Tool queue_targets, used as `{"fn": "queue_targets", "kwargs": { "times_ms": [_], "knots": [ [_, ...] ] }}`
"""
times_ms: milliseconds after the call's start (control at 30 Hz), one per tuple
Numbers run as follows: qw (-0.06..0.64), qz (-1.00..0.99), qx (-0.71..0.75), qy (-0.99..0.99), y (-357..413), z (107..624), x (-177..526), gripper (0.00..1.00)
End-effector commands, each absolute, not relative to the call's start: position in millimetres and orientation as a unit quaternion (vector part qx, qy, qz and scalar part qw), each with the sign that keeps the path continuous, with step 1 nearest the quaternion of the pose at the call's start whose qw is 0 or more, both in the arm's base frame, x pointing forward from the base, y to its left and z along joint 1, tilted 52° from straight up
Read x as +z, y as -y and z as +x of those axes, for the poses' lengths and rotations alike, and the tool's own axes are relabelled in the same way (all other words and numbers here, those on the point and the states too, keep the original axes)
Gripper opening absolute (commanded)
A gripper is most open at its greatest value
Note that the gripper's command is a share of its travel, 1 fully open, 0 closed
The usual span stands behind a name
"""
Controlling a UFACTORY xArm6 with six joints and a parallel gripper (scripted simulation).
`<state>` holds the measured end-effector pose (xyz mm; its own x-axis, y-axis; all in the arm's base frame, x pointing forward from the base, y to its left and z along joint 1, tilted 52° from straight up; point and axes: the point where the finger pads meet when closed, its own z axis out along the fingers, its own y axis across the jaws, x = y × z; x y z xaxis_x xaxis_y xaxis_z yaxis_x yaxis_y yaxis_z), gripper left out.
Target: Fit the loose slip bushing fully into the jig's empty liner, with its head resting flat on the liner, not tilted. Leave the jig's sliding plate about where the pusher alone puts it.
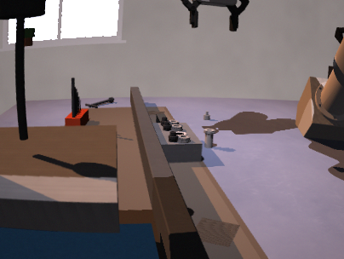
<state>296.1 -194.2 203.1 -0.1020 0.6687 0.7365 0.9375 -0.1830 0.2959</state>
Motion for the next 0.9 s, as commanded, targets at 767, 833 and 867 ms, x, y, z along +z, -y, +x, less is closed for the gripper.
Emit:
{"fn": "queue_targets", "kwargs": {
  "times_ms": [767,833,867],
  "knots": [
    [0.364,-0.868,-0.277,0.194,76.2,355.5,102.6,1.00],
    [0.376,-0.876,-0.259,0.153,71.0,355.3,97.9,1.00],
    [0.381,-0.880,-0.250,0.133,69.3,355.2,96.4,1.00]
  ]
}}
